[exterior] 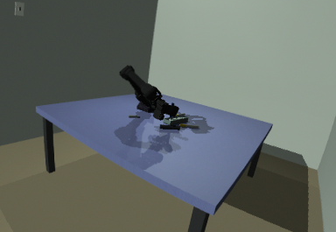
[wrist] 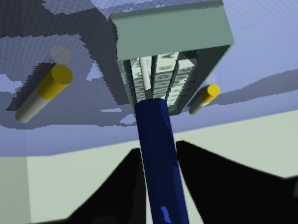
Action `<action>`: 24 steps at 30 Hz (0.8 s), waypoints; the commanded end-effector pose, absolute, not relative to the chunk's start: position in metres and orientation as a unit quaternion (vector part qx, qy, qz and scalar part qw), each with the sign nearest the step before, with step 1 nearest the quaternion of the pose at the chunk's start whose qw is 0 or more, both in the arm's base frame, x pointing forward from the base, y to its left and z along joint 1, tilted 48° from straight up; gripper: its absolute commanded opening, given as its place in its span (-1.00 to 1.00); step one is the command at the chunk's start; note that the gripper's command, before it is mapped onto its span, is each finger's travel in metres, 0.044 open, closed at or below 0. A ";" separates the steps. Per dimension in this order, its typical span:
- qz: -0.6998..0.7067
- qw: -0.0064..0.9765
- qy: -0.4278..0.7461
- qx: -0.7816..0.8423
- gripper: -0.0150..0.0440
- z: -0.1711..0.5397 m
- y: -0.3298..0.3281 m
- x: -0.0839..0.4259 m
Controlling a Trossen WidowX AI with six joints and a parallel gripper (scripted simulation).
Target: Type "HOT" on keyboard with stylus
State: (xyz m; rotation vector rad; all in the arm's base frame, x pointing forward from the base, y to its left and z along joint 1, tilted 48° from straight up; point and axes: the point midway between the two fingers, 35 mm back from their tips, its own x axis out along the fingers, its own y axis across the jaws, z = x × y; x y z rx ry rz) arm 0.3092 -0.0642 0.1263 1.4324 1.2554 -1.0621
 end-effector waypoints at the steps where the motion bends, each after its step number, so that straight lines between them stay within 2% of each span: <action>1: -0.429 0.462 0.513 0.583 -0.22 0.124 -0.065 0.309; 24: -0.429 0.462 0.513 0.583 -0.22 0.121 -0.068 0.309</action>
